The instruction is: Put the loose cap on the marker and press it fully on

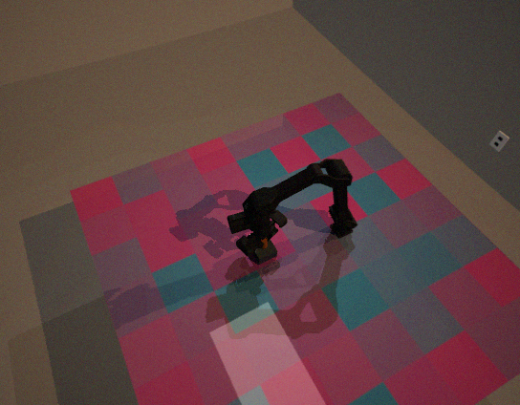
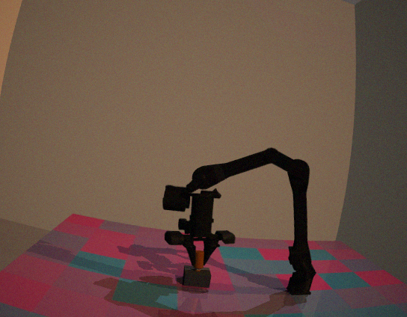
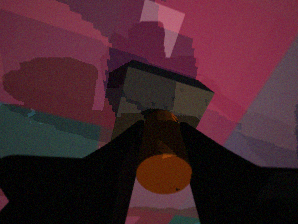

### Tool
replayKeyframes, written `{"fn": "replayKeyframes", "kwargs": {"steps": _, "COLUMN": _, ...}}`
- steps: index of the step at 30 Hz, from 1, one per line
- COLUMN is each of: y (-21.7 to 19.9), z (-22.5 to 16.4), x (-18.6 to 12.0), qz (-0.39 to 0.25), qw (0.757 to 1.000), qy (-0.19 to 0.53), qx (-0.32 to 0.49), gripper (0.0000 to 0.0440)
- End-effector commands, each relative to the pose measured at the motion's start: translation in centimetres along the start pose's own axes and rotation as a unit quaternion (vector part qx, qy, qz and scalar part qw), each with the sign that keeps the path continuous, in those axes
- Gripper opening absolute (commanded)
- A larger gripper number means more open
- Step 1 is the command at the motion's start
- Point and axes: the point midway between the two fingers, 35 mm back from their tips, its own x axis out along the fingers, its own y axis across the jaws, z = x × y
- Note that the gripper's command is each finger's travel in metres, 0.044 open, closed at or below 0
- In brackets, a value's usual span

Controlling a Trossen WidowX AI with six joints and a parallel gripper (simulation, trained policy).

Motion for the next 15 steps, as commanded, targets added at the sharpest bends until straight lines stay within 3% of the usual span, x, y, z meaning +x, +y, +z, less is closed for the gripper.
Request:
{"fn": "replayKeyframes", "kwargs": {"steps": 1, "y": -1.21, "z": 0.83, "x": 1.13, "qz": -0.026, "qw": 1.000, "qy": -0.010, "qx": 0.003, "gripper": 0.0094}}
{"fn": "replayKeyframes", "kwargs": {"steps": 15, "y": -1.25, "z": 0.87, "x": 1.12, "qz": -0.026, "qw": 1.000, "qy": -0.011, "qx": -0.001, "gripper": 0.0116}}
